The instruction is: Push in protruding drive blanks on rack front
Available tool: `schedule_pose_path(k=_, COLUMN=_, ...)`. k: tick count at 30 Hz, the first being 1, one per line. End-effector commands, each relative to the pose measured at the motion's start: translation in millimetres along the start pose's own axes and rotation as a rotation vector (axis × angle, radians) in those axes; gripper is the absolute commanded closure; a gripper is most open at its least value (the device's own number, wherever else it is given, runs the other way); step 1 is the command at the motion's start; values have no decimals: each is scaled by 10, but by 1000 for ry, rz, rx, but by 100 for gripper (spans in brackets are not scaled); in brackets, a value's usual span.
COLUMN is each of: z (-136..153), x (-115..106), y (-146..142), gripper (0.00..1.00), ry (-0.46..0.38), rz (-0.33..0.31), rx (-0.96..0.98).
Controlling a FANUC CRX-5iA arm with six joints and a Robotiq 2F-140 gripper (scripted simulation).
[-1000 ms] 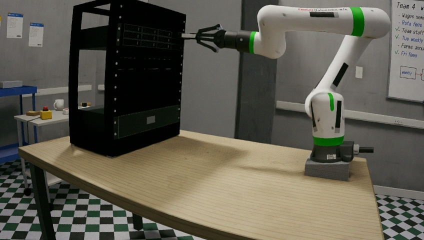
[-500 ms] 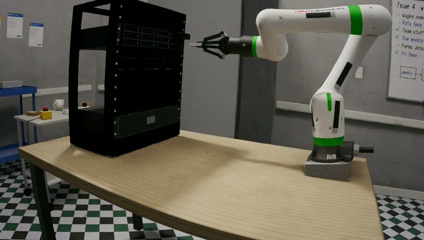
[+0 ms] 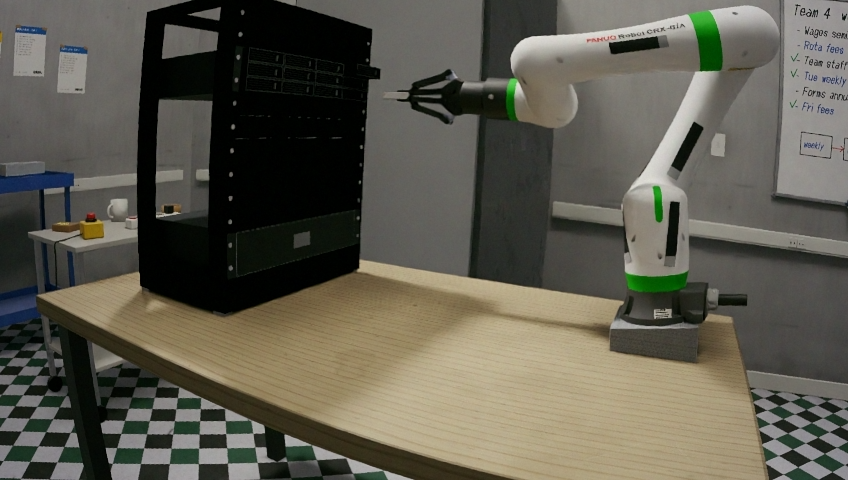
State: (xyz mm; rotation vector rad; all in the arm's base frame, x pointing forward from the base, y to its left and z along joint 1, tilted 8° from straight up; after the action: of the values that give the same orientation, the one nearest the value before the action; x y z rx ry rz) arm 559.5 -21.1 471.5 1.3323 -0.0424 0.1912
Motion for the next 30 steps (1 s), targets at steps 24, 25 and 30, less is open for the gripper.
schedule_pose_path(k=24, z=8, x=391, y=7, gripper=90, ry=2, rz=4, rx=0)
schedule_pose_path(k=25, z=8, x=391, y=7, gripper=90, ry=2, rz=4, rx=0)
schedule_pose_path(k=30, z=8, x=391, y=7, gripper=90, ry=2, rz=4, rx=0)
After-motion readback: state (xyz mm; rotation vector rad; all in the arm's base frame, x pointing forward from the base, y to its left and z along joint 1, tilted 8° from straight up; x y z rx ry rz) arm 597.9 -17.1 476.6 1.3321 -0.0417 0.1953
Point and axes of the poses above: the point where the finger pads meet when closed, its own x axis out along the fingers, its own y axis across the jaws, z = x × y, the point moved 1 cm from there along -x, back along the fingers, and after that the axes turned 14 degrees about -x, right-handed, at the moved point
